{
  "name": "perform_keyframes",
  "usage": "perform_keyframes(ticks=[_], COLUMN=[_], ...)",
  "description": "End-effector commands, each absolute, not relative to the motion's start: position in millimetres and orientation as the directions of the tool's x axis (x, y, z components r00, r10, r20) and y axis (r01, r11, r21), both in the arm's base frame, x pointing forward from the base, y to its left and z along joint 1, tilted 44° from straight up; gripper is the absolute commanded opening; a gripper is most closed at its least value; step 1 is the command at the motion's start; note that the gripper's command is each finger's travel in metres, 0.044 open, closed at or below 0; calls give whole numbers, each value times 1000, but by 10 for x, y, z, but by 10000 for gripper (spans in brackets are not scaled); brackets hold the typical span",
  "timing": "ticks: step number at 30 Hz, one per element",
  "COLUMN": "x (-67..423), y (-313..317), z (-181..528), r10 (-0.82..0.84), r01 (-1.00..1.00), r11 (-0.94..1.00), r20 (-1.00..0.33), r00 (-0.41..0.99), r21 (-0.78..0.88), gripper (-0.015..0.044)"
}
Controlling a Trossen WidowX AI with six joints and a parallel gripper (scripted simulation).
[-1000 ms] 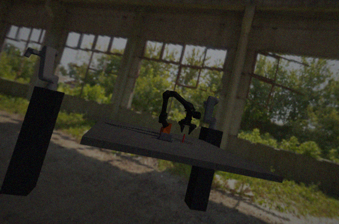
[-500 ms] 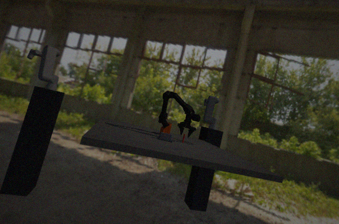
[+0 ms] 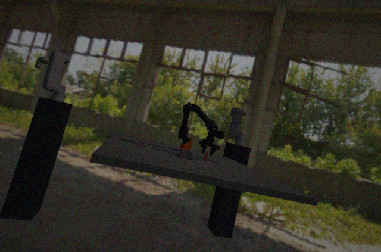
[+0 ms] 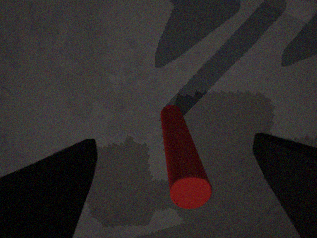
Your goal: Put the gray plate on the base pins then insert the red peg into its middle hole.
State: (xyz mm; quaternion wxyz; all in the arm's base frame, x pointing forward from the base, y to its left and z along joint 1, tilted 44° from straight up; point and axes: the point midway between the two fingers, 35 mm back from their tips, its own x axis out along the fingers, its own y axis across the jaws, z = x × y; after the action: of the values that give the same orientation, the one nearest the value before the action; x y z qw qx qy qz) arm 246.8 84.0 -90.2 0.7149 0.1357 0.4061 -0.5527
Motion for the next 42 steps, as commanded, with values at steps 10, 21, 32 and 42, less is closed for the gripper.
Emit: perform_keyframes(ticks=[10,21,32,42], x=[2459,2463,2482,2486], y=[818,841,1077,1303], z=[-910,-892,-683,-466], r10=[-684,-684,-681,-680], r01=[898,898,898,897], r11=[353,353,355,355], r20=[-727,-728,-730,-731], r00=[57,57,57,56], r21=[-262,-262,-261,-261], gripper=[46,0,0,0])
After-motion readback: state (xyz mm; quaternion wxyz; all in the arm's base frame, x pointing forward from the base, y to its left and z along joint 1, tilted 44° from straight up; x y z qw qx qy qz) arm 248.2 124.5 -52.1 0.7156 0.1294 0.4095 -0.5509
